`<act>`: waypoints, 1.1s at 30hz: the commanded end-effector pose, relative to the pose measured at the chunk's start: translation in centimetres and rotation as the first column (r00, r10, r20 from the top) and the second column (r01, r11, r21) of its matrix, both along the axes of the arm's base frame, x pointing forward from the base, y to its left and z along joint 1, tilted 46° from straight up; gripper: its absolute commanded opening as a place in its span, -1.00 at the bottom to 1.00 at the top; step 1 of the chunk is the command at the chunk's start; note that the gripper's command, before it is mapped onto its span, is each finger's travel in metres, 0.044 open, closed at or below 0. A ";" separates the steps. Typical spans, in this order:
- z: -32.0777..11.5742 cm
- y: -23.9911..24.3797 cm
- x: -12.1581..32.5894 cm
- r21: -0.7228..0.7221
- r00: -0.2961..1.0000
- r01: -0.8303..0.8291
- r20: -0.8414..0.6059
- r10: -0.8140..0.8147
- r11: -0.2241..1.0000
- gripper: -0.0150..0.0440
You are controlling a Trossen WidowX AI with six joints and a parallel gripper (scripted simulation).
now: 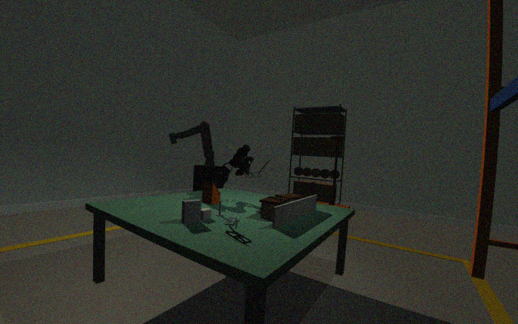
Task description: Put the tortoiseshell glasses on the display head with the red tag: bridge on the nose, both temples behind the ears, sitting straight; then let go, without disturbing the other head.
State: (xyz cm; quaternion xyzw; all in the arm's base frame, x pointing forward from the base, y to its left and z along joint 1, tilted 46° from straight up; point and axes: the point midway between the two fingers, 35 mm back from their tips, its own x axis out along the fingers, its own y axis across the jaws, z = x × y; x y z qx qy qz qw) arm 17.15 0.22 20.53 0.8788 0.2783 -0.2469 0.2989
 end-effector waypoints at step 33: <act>-0.1 -0.4 0.4 -0.006 1.000 -0.010 -0.012 0.010 1.000 -0.49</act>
